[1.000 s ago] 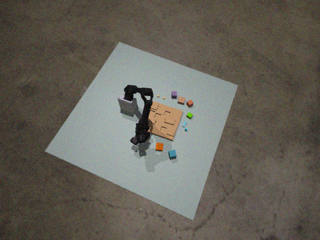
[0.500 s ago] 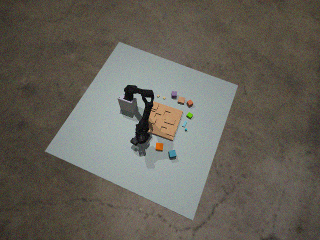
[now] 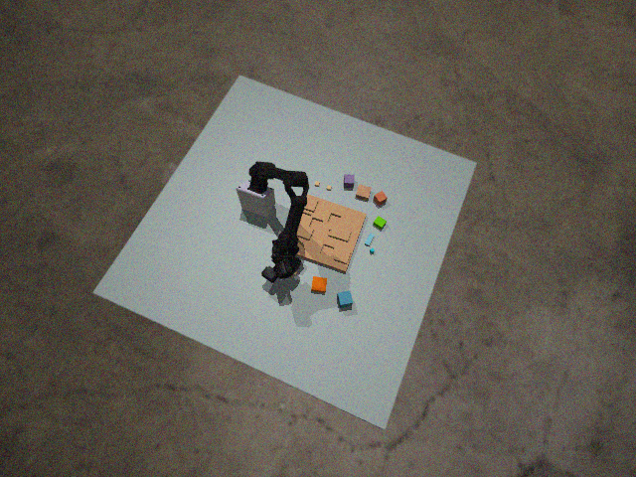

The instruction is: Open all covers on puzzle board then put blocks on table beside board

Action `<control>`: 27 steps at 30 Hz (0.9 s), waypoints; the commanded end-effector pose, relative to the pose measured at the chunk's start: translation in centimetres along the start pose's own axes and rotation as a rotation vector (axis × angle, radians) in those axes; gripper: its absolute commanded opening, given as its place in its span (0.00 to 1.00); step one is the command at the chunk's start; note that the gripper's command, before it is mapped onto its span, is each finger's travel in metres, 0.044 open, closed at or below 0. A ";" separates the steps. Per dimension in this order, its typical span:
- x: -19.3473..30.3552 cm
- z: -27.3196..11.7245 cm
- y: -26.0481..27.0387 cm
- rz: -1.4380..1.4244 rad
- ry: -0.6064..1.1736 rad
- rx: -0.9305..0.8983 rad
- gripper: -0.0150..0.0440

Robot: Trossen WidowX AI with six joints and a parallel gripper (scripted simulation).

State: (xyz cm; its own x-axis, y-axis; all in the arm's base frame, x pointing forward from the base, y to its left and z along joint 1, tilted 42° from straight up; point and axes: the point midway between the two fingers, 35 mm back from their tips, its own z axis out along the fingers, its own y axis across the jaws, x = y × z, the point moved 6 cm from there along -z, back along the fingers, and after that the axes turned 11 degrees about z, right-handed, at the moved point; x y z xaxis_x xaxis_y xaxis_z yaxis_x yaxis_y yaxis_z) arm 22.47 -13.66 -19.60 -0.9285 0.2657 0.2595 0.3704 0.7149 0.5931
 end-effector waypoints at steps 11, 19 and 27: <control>-0.2 -3.3 0.0 0.003 0.000 -0.002 1.00; -0.1 -5.9 -0.1 0.005 0.001 -0.003 1.00; 0.1 -7.6 -0.1 0.007 0.002 -0.004 1.00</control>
State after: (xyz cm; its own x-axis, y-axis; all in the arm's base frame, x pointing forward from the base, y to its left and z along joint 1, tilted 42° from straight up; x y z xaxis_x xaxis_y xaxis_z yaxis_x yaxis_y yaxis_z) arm 22.55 -18.19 -14.29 -0.9240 0.2741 0.2666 0.3816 0.7067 0.5958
